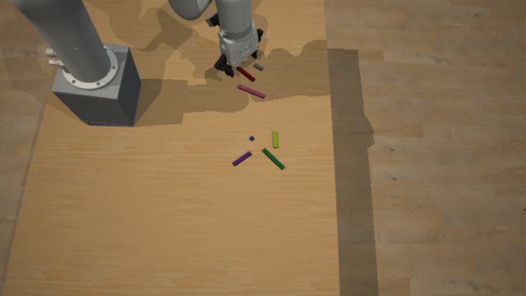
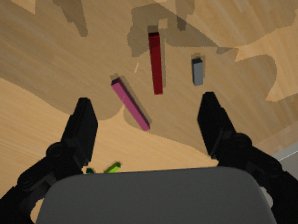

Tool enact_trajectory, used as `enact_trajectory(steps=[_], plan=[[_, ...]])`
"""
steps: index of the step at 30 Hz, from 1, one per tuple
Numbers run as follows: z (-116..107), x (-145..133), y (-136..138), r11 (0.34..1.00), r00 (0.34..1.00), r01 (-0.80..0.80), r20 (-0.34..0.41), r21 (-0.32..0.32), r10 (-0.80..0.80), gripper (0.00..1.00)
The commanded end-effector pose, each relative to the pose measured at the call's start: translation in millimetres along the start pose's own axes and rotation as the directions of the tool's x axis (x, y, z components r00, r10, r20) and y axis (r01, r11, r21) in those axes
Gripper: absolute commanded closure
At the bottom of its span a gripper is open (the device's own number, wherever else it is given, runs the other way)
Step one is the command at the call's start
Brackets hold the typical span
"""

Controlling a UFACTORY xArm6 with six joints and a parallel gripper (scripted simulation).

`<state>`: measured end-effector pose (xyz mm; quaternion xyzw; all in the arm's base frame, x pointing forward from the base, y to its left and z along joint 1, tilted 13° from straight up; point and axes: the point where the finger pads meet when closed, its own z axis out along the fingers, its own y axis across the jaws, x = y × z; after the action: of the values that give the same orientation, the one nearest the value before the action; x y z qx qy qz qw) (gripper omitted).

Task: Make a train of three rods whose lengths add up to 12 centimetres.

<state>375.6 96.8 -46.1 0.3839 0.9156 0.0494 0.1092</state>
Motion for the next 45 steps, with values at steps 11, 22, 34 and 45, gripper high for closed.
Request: enact_trajectory(steps=[11,22,34,45], plan=[[-1,-1,1,1.0,1.0,0.005,0.001,0.018,-0.005,0.0],[-1,-11,3,0.996,0.996,0.087,0.001,0.021,-0.087,0.0],[-1,-35,3,0.959,0.959,0.282,-0.004,0.027,-0.282,0.0],[-2,-69,-4,0.847,0.848,0.53,-0.016,0.03,-0.53,0.0]])
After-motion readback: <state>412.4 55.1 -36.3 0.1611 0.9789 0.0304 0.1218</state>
